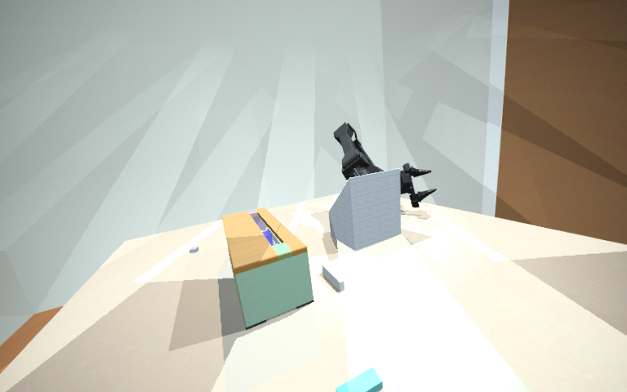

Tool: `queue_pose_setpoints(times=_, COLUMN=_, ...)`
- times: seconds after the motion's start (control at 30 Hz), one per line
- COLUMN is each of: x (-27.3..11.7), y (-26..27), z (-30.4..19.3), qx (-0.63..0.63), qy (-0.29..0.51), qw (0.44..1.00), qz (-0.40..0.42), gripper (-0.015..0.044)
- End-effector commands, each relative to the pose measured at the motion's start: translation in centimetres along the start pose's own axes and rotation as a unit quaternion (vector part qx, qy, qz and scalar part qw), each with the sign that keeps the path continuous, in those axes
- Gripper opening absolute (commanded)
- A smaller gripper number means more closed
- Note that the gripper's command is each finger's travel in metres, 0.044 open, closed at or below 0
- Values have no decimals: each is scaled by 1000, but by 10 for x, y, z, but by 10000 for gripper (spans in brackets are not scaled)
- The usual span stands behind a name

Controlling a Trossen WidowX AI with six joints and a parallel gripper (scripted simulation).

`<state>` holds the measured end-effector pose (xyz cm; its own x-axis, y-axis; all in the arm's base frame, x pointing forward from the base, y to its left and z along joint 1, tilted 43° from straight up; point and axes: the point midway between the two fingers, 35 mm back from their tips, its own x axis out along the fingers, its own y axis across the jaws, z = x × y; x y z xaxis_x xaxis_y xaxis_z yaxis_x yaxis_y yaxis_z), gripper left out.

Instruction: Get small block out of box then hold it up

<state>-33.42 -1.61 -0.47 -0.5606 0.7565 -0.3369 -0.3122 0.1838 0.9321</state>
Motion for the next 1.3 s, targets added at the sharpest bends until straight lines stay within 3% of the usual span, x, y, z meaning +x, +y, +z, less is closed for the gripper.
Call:
queue_pose_setpoints(times=0.0, x=-16, y=6, z=-19, qx=-44, qy=39, qw=998, qz=-5, gripper=400)
queue_pose_setpoints(times=0.63, x=-119, y=28, z=-90, qx=-278, qy=232, qw=932, qz=27, gripper=400)
queue_pose_setpoints(times=1.27, x=-270, y=51, z=-123, qx=-466, qy=425, qw=760, qz=157, gripper=400)
